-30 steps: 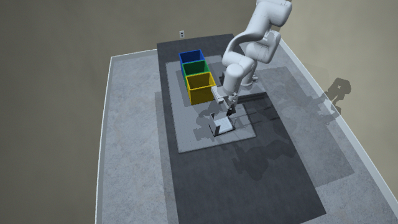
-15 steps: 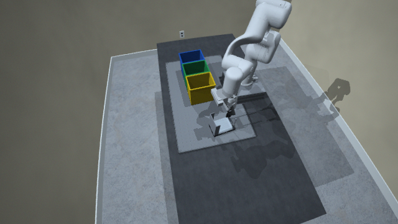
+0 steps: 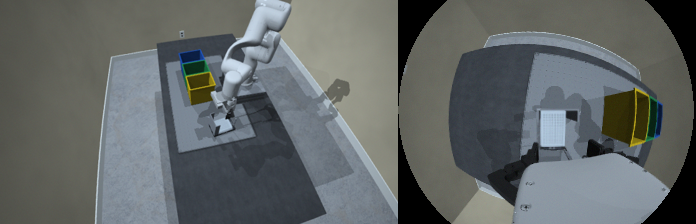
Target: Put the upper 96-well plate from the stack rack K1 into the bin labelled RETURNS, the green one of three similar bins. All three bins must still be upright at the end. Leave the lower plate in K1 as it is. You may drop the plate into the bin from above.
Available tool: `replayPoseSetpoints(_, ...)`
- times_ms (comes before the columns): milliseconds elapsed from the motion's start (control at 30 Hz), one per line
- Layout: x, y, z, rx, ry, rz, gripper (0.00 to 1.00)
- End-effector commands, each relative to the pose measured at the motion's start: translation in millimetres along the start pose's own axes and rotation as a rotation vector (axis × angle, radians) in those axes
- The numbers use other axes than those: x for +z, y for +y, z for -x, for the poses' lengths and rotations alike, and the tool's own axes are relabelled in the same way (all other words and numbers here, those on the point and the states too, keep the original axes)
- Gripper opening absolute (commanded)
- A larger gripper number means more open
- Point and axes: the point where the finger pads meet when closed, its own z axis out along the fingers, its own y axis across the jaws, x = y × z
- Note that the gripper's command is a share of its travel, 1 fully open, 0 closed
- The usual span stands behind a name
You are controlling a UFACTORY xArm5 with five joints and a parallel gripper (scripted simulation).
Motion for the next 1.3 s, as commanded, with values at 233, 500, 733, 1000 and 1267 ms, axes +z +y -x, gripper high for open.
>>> replayPoseSetpoints(233,18,-1,-1,0.000,0.002,-0.002,1.00)
replayPoseSetpoints(500,28,-1,-1,0.000,0.002,-0.002,1.00)
replayPoseSetpoints(733,40,-1,0,0.000,0.002,-0.002,1.00)
replayPoseSetpoints(1000,50,-1,0,0.000,0.002,-0.002,1.00)
replayPoseSetpoints(1267,63,-1,0,0.000,0.002,-0.002,1.00)
